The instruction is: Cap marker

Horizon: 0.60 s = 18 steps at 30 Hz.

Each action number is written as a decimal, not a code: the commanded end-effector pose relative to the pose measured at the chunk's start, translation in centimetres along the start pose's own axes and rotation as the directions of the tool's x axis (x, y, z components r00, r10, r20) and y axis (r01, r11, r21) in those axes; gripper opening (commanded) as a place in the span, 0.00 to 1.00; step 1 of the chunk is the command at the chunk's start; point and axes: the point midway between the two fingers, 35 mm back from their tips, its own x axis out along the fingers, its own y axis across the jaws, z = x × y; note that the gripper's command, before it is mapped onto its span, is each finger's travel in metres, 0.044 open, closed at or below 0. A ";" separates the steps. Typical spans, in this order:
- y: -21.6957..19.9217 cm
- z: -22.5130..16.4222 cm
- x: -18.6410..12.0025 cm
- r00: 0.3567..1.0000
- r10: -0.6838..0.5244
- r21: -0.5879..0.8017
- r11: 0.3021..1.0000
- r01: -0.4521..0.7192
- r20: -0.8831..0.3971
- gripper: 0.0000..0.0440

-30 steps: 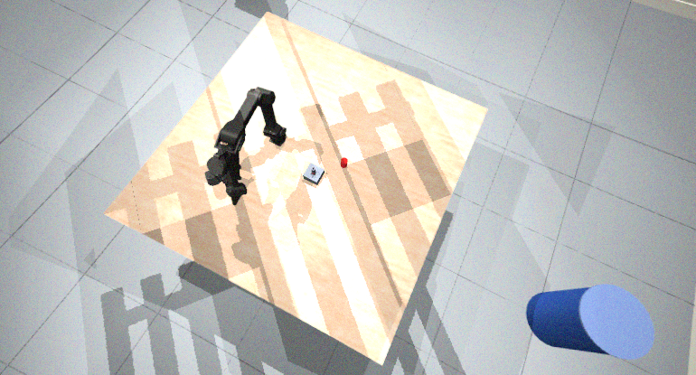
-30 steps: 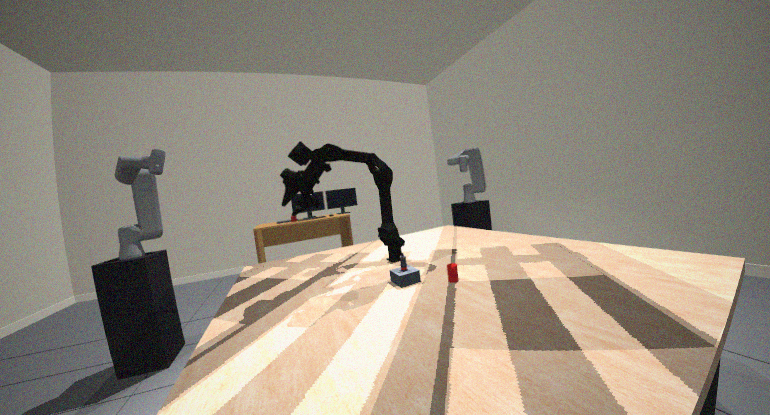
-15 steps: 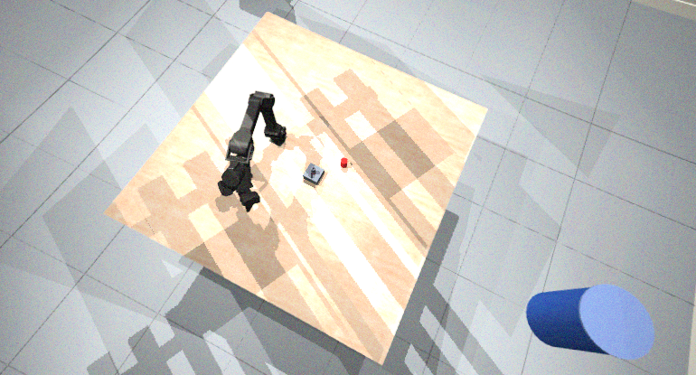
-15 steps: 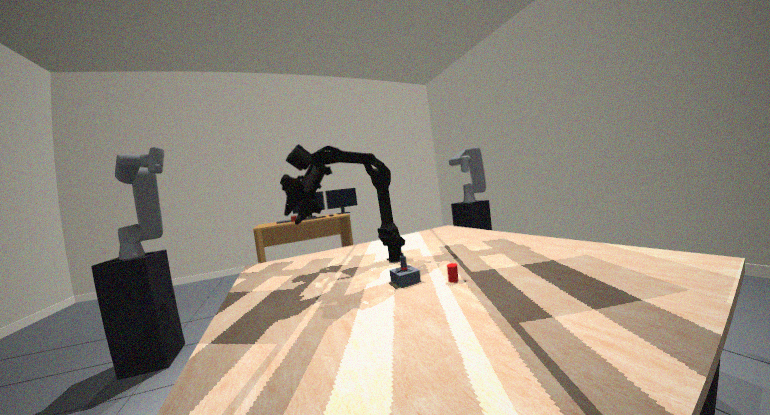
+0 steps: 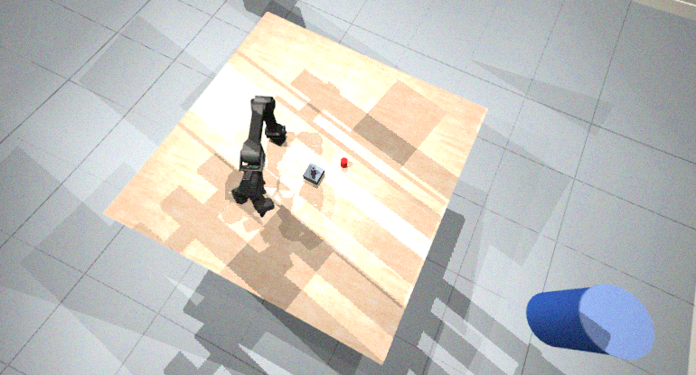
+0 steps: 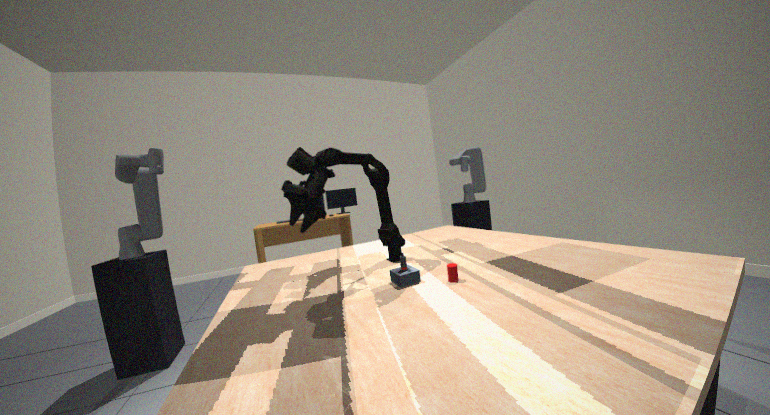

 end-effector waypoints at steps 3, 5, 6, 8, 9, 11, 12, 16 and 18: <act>0.7 -1.7 1.2 0.999 -0.026 -0.008 1.000 0.026 -0.022 0.72; 0.9 -2.3 1.5 0.999 -0.031 -0.011 0.999 0.031 -0.028 0.72; 1.1 -2.6 1.6 0.999 -0.033 -0.012 0.999 0.033 -0.031 0.72; 1.3 -3.2 1.9 0.999 -0.038 -0.015 0.999 0.037 -0.037 0.72; 1.5 -3.5 2.0 0.998 -0.040 -0.016 0.999 0.039 -0.040 0.72; 1.8 -4.1 2.2 0.998 -0.044 -0.018 0.999 0.044 -0.046 0.72; 1.9 -4.4 2.3 0.998 -0.047 -0.019 0.999 0.046 -0.049 0.72; 2.4 -5.7 2.8 0.997 -0.055 -0.023 0.998 0.054 -0.059 0.72; 2.7 -6.3 3.0 0.996 -0.060 -0.025 0.998 0.058 -0.065 0.73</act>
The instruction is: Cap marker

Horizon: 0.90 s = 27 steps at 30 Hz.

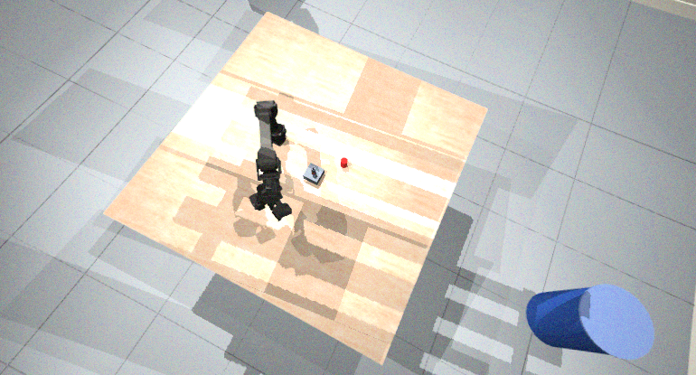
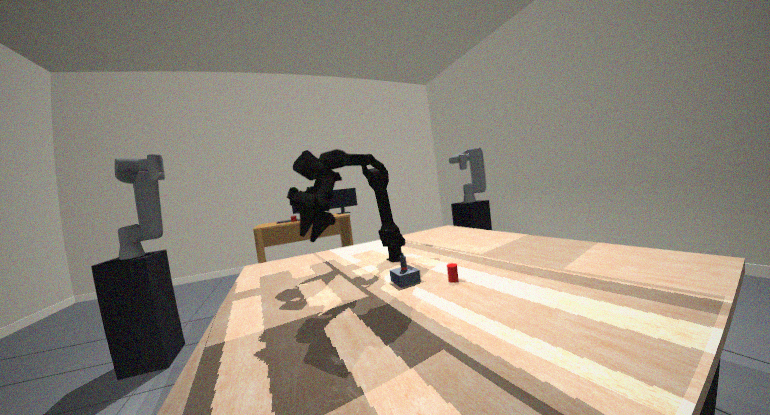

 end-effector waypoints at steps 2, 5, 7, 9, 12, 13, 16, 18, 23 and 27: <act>0.6 -1.5 0.9 1.000 -0.020 -0.004 1.000 0.020 -0.014 0.73; 1.0 -2.5 1.2 0.999 -0.026 -0.005 1.000 0.026 -0.021 0.73; 1.3 -3.1 1.3 0.999 -0.030 -0.006 1.000 0.030 -0.026 0.73; 1.5 -3.8 1.5 0.999 -0.034 -0.007 0.999 0.034 -0.031 0.73; 1.9 -4.8 1.8 0.998 -0.040 -0.008 0.999 0.040 -0.039 0.73; 2.0 -5.1 1.8 0.998 -0.042 -0.008 0.999 0.042 -0.041 0.73; 2.3 -6.1 2.1 0.998 -0.048 -0.008 0.999 0.048 -0.048 0.73; 2.5 -6.8 2.2 0.997 -0.052 -0.008 0.999 0.052 -0.053 0.73; 3.0 -8.6 2.5 0.996 -0.062 -0.007 0.998 0.061 -0.064 0.73; 3.3 -10.0 2.6 0.995 -0.071 -0.007 0.998 0.070 -0.073 0.73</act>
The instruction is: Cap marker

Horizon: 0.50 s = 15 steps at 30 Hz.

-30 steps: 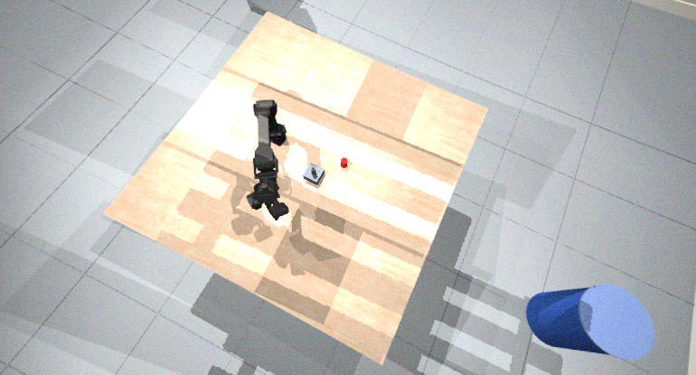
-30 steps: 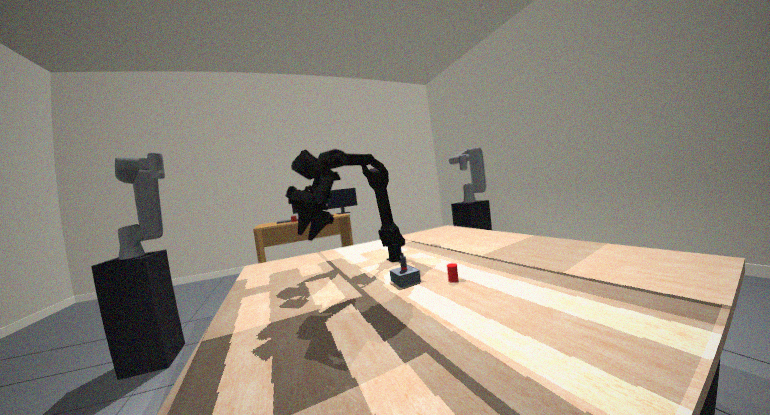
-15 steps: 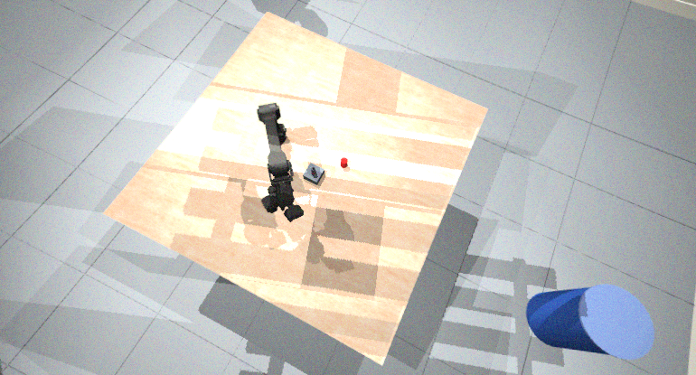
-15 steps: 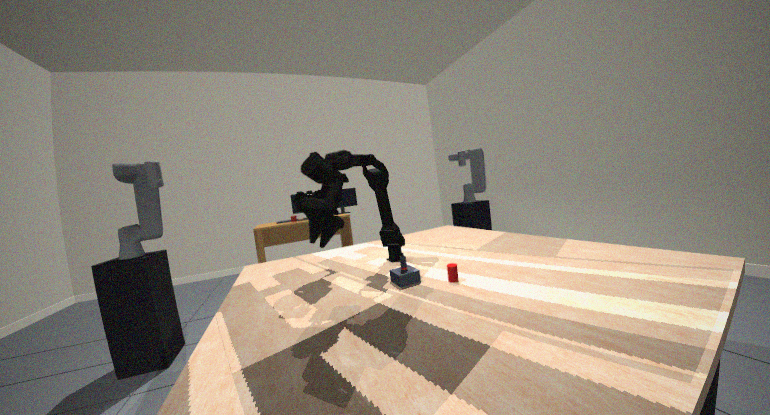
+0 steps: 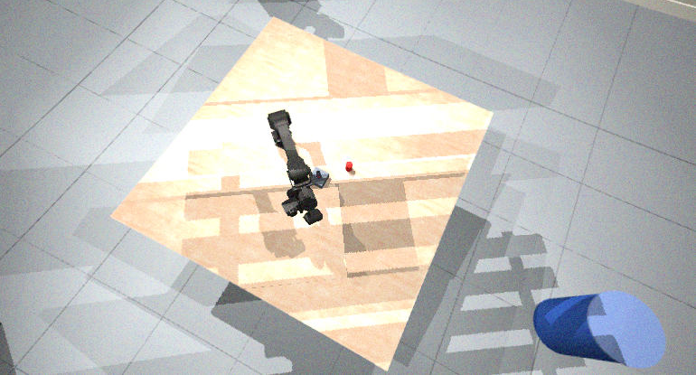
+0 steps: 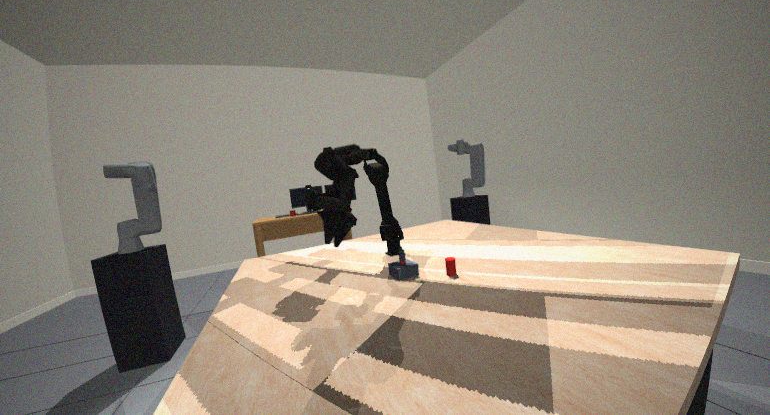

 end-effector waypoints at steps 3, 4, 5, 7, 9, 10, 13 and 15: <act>0.4 -2.0 0.7 1.000 -0.023 0.001 1.000 0.023 -0.011 0.73; 0.4 -2.4 0.7 1.000 -0.026 0.001 1.000 0.026 -0.014 0.73; 0.4 -2.8 0.8 0.999 -0.029 0.001 1.000 0.029 -0.017 0.73; 0.5 -3.5 0.9 0.999 -0.036 0.001 0.999 0.036 -0.022 0.73; 0.5 -4.2 1.0 0.999 -0.043 0.001 0.999 0.043 -0.027 0.73; 0.5 -4.6 1.1 0.998 -0.046 0.001 0.999 0.046 -0.030 0.73; 0.4 -5.7 1.2 0.998 -0.057 0.001 0.998 0.057 -0.037 0.73; 0.4 -6.5 1.3 0.997 -0.064 0.001 0.998 0.064 -0.042 0.73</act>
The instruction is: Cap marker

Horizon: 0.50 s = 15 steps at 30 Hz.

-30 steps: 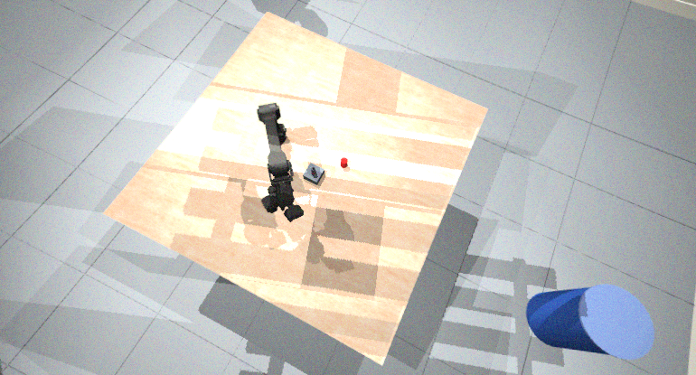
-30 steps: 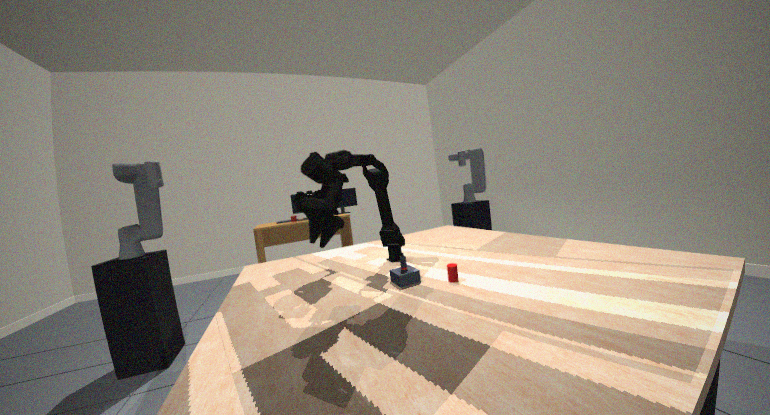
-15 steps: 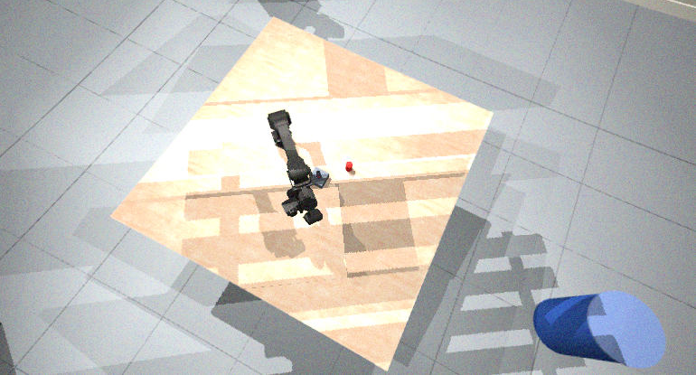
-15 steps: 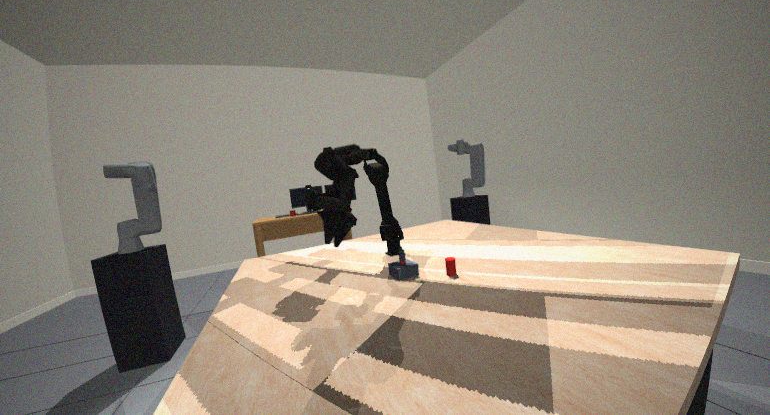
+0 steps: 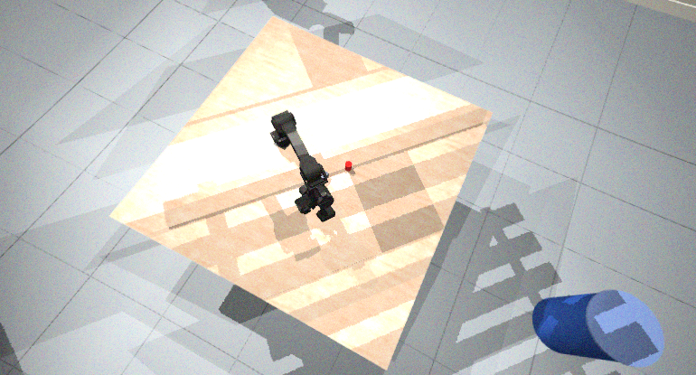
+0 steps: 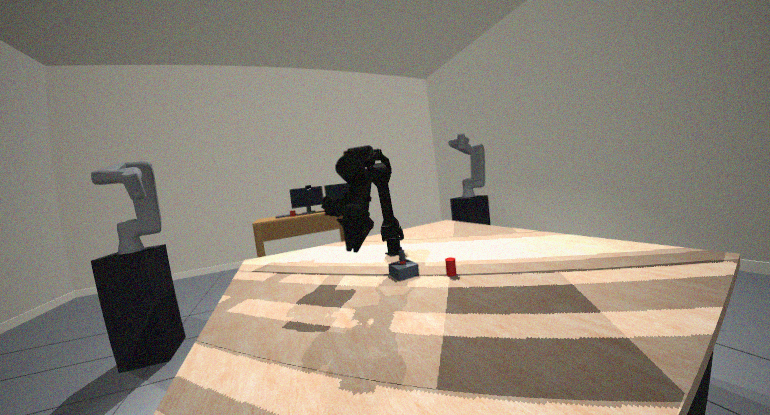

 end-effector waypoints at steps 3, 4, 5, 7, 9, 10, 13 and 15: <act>-0.2 -2.1 0.7 0.999 -0.031 -0.001 1.000 0.031 -0.011 0.73; -0.2 -2.5 0.7 0.999 -0.034 -0.001 0.999 0.034 -0.013 0.73; -0.2 -2.8 0.7 0.999 -0.038 -0.001 0.999 0.038 -0.016 0.73; -0.3 -3.6 0.8 0.999 -0.045 -0.001 0.999 0.045 -0.020 0.73; -0.4 -4.3 0.8 0.998 -0.051 -0.001 0.999 0.051 -0.025 0.73; -0.4 -4.7 0.9 0.998 -0.055 -0.001 0.999 0.055 -0.027 0.73; -0.6 -5.7 0.9 0.997 -0.065 -0.002 0.998 0.065 -0.035 0.73; -0.7 -6.4 0.9 0.997 -0.072 -0.002 0.997 0.072 -0.039 0.73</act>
